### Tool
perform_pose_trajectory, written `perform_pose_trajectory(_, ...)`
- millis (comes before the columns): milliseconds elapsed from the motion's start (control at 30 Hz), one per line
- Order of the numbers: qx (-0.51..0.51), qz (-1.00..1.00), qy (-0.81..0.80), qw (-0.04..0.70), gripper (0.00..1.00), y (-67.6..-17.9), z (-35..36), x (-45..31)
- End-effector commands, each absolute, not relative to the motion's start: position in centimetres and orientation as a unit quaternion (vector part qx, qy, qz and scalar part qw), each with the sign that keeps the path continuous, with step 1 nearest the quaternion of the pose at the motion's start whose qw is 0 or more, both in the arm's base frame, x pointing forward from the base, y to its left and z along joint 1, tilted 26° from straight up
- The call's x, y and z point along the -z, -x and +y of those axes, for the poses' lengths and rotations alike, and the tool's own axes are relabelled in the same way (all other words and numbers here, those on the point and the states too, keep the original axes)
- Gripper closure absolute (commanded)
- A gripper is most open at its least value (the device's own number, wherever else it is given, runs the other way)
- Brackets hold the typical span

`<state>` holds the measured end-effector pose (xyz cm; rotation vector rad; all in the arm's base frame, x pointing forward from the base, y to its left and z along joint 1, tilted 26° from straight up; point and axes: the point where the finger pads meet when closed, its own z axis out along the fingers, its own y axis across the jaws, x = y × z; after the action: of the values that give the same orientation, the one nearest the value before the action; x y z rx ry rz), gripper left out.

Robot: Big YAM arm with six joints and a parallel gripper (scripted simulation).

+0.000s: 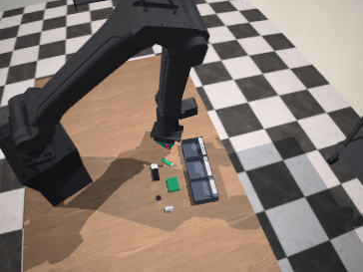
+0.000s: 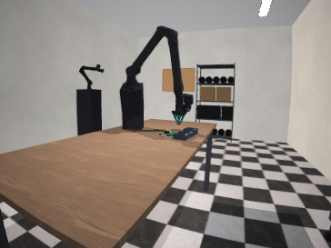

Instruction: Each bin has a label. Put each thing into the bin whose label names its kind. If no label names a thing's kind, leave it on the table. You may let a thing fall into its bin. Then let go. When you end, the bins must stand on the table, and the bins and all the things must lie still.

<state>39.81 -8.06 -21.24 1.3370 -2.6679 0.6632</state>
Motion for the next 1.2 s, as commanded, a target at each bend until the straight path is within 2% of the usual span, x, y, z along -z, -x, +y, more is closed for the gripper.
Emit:
perform_pose_trajectory(0,-0.219,-0.868,-0.445,0.036,0.90,-40.9,-9.6,19.5)
perform_pose_trajectory(600,-0.224,-0.867,-0.443,0.033,0.90,-43.2,-17.8,15.3)
perform_pose_trajectory(733,-0.228,-0.911,-0.344,0.007,0.90,-43.7,-20.0,14.1)
perform_pose_trajectory(1167,-0.222,-0.954,-0.200,-0.022,0.90,-45.0,-25.9,11.9)
